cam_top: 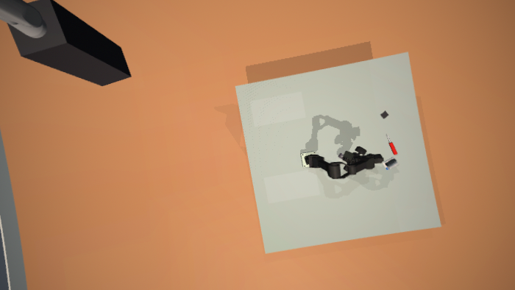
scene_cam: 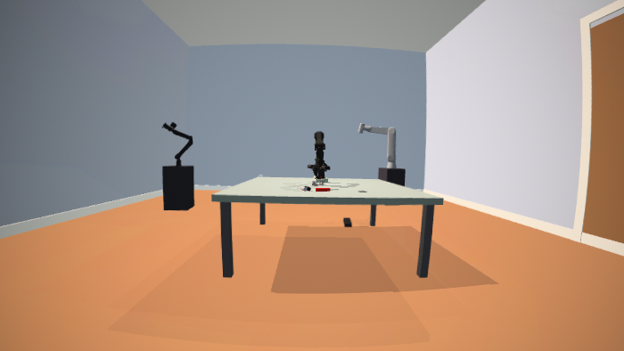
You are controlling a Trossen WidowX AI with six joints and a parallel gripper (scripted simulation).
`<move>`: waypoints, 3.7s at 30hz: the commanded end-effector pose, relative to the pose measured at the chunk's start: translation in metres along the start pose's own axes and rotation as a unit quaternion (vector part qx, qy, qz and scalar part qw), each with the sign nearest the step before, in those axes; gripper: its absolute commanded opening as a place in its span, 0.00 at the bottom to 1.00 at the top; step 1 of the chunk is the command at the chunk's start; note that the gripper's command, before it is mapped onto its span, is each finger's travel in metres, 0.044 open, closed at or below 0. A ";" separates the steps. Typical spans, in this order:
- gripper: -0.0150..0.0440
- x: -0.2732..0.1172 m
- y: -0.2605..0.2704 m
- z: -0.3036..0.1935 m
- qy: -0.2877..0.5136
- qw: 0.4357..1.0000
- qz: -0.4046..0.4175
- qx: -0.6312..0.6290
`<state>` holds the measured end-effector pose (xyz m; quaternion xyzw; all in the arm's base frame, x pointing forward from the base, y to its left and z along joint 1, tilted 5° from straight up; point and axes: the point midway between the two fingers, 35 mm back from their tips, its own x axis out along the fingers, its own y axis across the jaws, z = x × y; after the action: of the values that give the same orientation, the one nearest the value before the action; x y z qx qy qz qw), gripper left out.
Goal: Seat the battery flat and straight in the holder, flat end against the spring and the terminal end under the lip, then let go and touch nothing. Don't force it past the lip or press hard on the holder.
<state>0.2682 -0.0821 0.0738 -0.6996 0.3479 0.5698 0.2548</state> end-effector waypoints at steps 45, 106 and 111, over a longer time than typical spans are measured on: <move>0.39 0.030 -0.001 0.013 0.192 0.981 0.016 0.015; 0.39 0.040 -0.002 0.025 0.052 0.998 0.037 0.001; 0.39 0.041 -0.002 0.023 0.031 0.999 0.038 0.001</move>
<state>0.2627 -0.0735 0.0336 -0.7149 0.3891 0.5373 0.2208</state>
